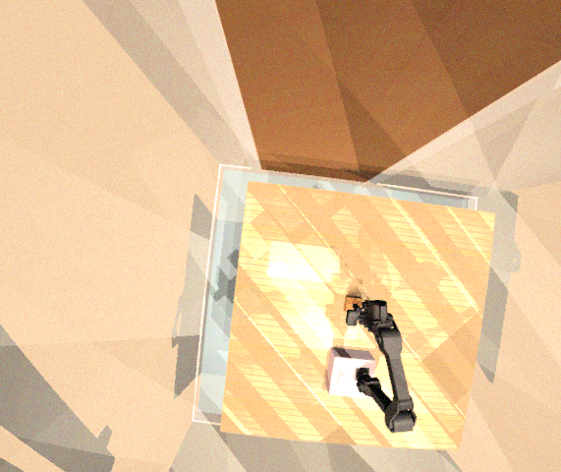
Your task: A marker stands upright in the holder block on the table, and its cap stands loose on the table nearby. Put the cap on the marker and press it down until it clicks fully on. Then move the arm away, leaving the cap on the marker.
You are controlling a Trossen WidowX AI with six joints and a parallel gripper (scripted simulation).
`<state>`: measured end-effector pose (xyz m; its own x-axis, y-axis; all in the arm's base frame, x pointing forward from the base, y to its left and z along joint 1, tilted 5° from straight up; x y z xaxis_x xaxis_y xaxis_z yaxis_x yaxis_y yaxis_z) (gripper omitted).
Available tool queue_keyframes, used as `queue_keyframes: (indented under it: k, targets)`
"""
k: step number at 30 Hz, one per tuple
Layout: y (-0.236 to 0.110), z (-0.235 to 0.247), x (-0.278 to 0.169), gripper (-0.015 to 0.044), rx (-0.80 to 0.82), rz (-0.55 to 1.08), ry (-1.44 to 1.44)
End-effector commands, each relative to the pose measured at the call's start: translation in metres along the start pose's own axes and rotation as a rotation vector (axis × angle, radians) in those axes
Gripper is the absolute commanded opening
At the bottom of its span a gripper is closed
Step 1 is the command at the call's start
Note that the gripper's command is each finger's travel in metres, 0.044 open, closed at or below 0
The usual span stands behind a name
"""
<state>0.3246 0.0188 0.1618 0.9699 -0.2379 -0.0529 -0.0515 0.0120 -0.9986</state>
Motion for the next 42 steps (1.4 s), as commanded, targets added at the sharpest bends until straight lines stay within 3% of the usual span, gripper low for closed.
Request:
queue_keyframes:
  k: [1, 31, 40, 42]
  targets:
    - [0.003, 0.000, 0.000, 0.0000, 0.001, 0.002, 0.012]
    - [0.042, 0.000, -0.001, 0.0000, 0.001, 0.002, 0.012]
    - [0.033, 0.001, 0.001, 0.0000, 0.004, -0.013, 0.008]
    - [0.014, 0.001, 0.004, 0.0000, 0.004, -0.013, 0.008]
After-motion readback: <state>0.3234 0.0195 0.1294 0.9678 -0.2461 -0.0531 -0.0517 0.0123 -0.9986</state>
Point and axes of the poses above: the point midway between the two fingers, 35 mm back from their tips, its own y axis out along the fingers, its own z axis across the jaws, x = y × z, the point moved 10 cm from there along -y, back along the fingers, and after that the axes turned 7 degrees about y, right-handed, at the moved point
